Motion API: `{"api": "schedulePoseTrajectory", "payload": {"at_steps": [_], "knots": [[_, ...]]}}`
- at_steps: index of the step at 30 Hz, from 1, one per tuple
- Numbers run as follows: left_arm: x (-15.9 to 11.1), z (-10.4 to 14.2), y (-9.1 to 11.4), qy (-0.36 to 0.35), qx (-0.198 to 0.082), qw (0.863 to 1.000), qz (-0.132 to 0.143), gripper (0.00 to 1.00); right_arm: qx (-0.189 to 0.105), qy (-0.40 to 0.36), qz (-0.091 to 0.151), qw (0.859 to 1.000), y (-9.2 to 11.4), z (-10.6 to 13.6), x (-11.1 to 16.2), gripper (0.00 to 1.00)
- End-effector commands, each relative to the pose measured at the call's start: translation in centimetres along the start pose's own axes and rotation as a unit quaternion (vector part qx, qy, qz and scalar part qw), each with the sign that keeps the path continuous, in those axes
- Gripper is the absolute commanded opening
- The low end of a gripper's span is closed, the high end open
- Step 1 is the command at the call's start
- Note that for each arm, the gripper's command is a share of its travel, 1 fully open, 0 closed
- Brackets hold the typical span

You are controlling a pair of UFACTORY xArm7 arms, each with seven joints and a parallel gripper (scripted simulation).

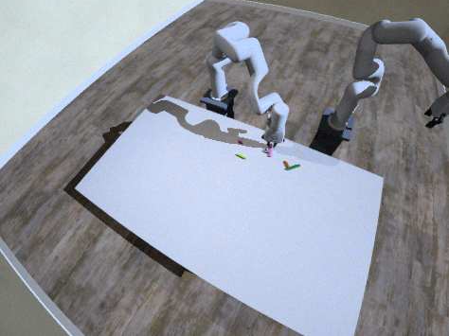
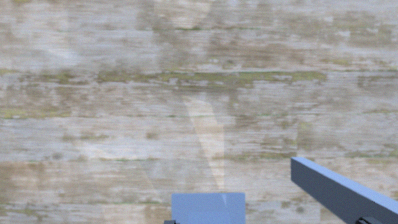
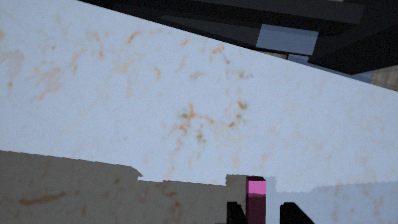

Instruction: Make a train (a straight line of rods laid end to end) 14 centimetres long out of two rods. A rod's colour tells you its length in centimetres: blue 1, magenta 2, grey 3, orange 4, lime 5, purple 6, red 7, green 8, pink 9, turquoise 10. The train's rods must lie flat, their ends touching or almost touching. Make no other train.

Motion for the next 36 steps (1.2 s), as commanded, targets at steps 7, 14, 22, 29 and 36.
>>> {"api": "schedulePoseTrajectory", "payload": {"at_steps": [7, 14, 22, 29, 36], "knots": [[0.02, -0.07, 0.14, 0.000, 0.002, 1.000, 0.001, 1.00, -0.002, 0.000, 0.002, 1.000, 0.22, 0.15, 0.10, 0.26], [0.02, -0.07, 0.14, 0.000, 0.002, 1.000, 0.001, 1.00, -0.002, 0.000, 0.002, 1.000, 0.22, 0.15, 0.10, 0.26], [0.02, -0.07, 0.14, 0.000, 0.002, 1.000, 0.001, 1.00, -0.002, 0.000, 0.002, 1.000, 0.08, 0.15, 0.10, 0.26], [0.02, -0.07, 0.14, 0.000, 0.002, 1.000, 0.001, 1.00, -0.002, 0.000, 0.002, 1.000, -0.22, 0.15, 0.10, 0.26], [0.02, -0.07, 0.14, 0.000, 0.002, 1.000, 0.001, 1.00, -0.002, 0.000, 0.002, 1.000, -0.71, 0.16, 0.10, 0.26]]}}
Point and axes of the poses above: on each arm, the point where the finger pads meet when closed, its own y axis back along the fingers, its own x axis across the jaws, z = x × y, the point moved 4 cm from there along y, back along the fingers, and after that the axes turned 11 degrees about y, right-handed, at the moved point
